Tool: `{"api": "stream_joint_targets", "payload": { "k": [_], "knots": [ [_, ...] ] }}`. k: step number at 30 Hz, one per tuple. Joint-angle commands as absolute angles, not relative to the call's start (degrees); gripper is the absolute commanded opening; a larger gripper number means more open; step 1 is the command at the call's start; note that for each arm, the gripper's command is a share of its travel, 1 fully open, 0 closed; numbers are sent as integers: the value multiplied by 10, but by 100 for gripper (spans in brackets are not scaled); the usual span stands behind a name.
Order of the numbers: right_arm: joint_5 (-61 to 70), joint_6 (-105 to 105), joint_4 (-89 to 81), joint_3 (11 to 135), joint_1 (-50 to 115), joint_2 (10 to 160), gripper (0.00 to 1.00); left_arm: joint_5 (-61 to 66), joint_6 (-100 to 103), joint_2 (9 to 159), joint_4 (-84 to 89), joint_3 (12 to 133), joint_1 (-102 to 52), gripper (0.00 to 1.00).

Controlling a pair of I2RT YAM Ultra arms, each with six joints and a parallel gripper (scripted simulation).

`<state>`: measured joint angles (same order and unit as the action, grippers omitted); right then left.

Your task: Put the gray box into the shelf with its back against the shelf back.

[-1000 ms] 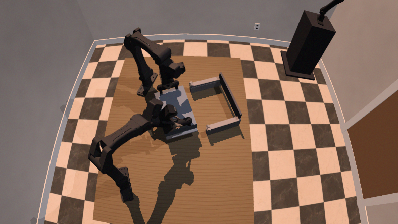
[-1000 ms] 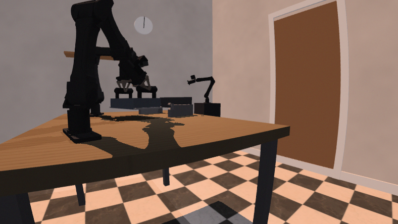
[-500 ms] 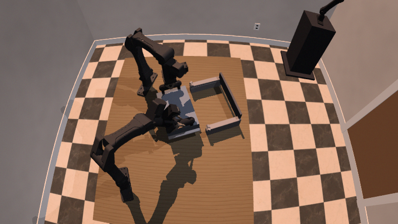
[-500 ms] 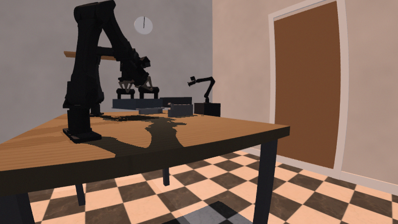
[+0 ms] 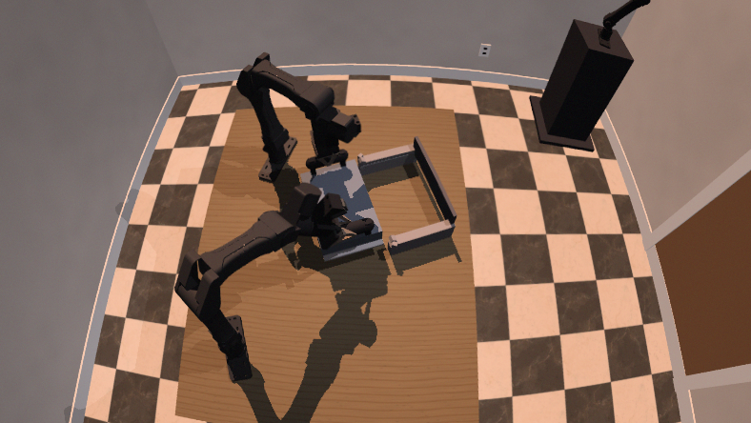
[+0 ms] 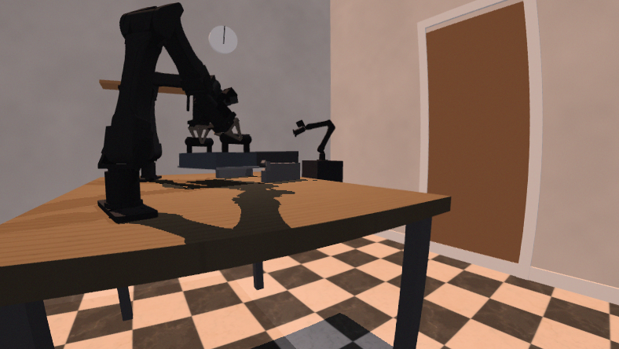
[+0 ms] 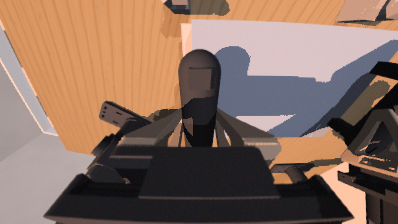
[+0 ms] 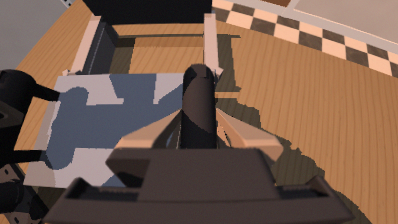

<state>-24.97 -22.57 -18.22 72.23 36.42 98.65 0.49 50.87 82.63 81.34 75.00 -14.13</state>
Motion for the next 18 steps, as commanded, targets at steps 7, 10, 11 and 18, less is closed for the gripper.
{"api": "stream_joint_targets", "payload": {
  "k": [7,10,11,18],
  "knots": [
    [-256,-207,-158,778,344,1004,16,-16,487,830,782,810,-106,16],
    [-253,-206,-157,783,343,991,16,-16,481,819,783,818,-100,16],
    [-254,-205,-159,785,342,986,16,-15,483,816,785,820,-98,16],
    [-248,-205,-157,798,337,1010,16,-16,467,841,780,823,-87,16]
  ]
}}
